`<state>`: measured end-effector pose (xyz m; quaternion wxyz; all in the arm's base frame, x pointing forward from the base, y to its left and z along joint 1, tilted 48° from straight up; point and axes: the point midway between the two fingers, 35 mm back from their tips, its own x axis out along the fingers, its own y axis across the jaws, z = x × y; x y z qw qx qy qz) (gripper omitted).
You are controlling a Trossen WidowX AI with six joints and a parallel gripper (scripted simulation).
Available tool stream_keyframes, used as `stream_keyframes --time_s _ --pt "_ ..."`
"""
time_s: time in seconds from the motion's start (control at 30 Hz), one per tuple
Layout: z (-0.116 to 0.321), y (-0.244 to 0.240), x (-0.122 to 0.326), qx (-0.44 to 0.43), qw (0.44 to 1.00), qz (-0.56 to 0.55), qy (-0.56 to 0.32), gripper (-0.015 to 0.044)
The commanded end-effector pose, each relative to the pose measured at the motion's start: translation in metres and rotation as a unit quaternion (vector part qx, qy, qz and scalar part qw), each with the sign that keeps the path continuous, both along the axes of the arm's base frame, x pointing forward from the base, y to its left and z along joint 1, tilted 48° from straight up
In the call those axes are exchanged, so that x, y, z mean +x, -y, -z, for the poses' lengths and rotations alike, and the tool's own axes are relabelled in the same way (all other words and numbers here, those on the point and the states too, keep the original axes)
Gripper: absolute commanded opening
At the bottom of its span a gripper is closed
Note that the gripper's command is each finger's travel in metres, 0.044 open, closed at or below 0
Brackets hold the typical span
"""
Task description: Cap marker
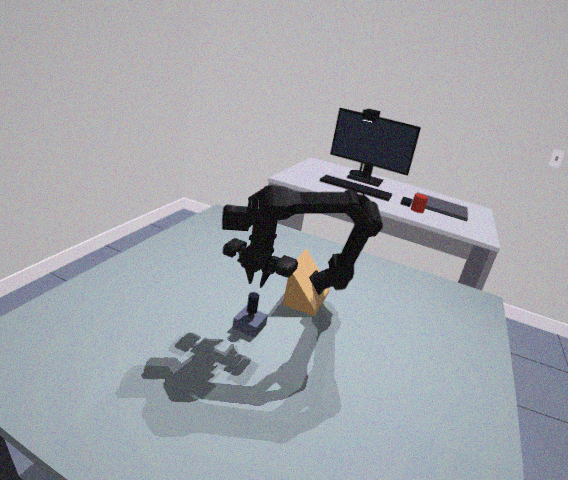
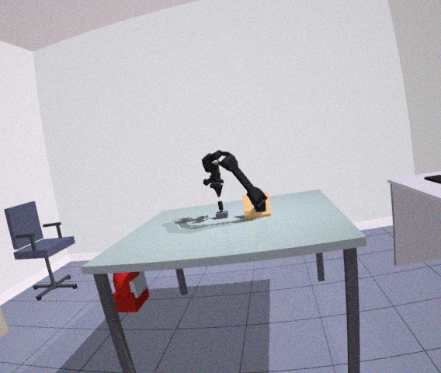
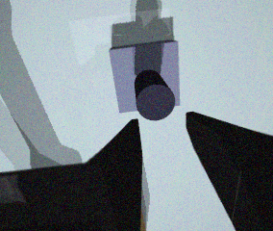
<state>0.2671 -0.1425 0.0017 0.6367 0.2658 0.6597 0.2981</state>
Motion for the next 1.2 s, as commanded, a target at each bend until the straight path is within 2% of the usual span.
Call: stream_keyframes --time_s 0.0,0.07,1.17 --pt "0.001 0.000 0.000 0.000 1.000 0.002 -0.002 0.0046" --pt "0.001 0.000 0.000 0.000 1.000 0.002 -0.002 0.0000" --pt "0.023 -0.024 -0.001 0.000 1.000 0.002 -0.001 0.0000"
